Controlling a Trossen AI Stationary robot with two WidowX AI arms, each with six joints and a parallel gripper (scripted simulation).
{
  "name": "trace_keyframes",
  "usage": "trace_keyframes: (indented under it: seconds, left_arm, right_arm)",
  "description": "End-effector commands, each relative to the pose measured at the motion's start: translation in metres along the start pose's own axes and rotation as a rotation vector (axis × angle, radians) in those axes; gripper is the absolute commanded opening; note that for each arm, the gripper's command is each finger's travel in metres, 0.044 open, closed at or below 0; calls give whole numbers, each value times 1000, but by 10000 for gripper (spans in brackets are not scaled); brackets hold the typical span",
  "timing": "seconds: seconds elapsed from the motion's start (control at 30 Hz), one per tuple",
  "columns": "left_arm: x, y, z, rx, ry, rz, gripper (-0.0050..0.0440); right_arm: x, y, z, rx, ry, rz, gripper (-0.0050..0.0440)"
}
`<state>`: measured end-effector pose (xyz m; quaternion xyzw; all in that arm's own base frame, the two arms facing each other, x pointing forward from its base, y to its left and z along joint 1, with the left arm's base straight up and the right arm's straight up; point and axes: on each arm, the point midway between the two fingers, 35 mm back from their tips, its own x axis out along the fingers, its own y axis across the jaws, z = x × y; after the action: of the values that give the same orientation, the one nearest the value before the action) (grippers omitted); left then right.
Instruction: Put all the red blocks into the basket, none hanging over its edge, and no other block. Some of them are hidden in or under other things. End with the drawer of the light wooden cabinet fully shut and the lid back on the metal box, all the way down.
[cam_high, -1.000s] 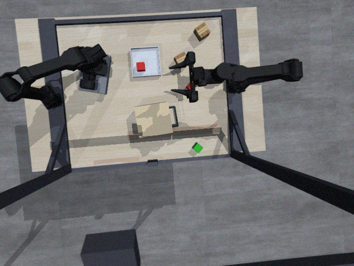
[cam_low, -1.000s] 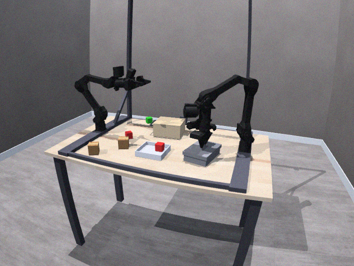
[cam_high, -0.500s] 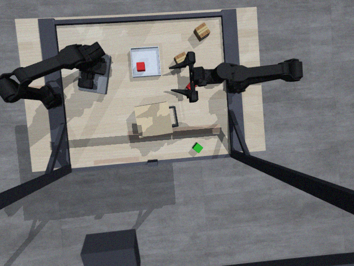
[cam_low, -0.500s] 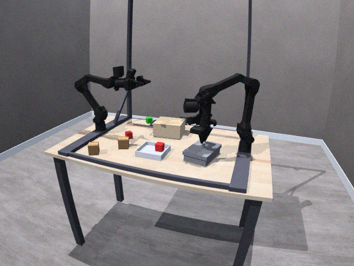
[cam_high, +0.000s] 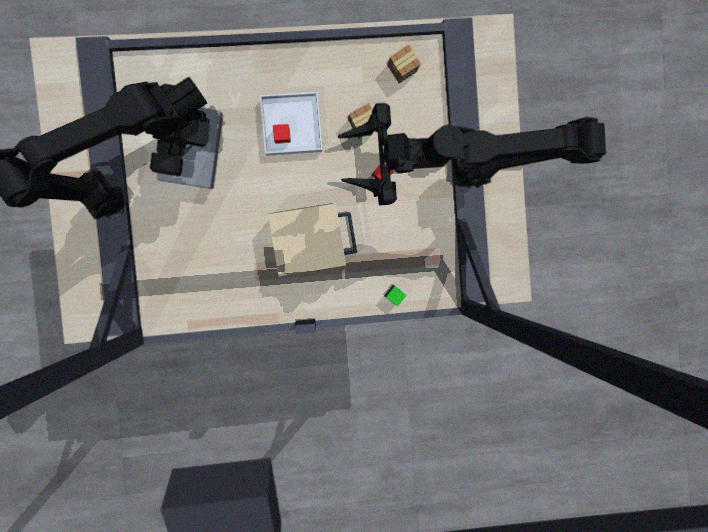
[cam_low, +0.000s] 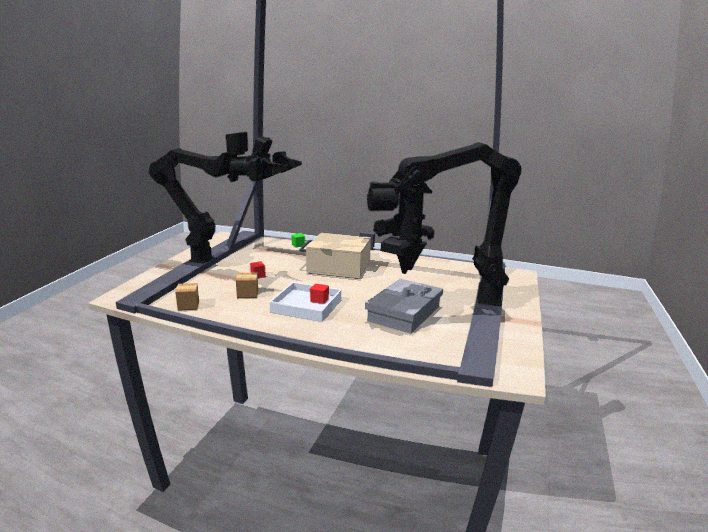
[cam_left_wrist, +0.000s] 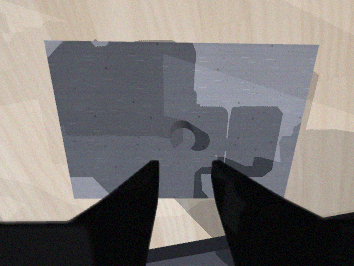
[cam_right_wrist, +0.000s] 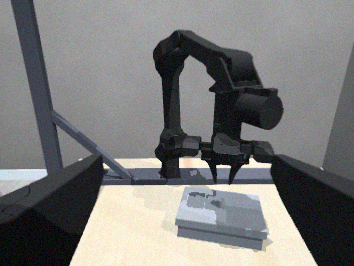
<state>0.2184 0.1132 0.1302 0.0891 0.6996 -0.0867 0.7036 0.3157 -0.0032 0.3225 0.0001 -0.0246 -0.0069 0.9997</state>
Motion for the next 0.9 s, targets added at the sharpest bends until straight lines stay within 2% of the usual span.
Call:
trace_keyframes:
  seconds: [0.0,0.27,0.33,0.53,0.63,0.73,0.87]
  left_arm:
    - [-7,-2,9,-4,-67,46,135]
    - [-20,1,50,-56,-320,218,135]
    - [-20,1,50,-56,-320,218,135]
    - [-37,0,75,-91,-502,296,135]
    - [-39,0,78,-94,-520,303,135]
    - [-32,4,72,-91,-466,287,135]
    - [-37,2,72,-86,-487,284,135]
  right_arm:
    - [-2,1,19,-9,-48,5,350]
    - [-2,4,19,-9,-48,16,350]
    - [-2,4,19,-9,-48,16,350]
    - [-2,4,19,-8,-48,16,350]
    - [-2,4,19,-9,-48,17,350]
    - [-2,3,19,-8,-48,15,350]
    - [-2,4,19,-8,-48,16,350]
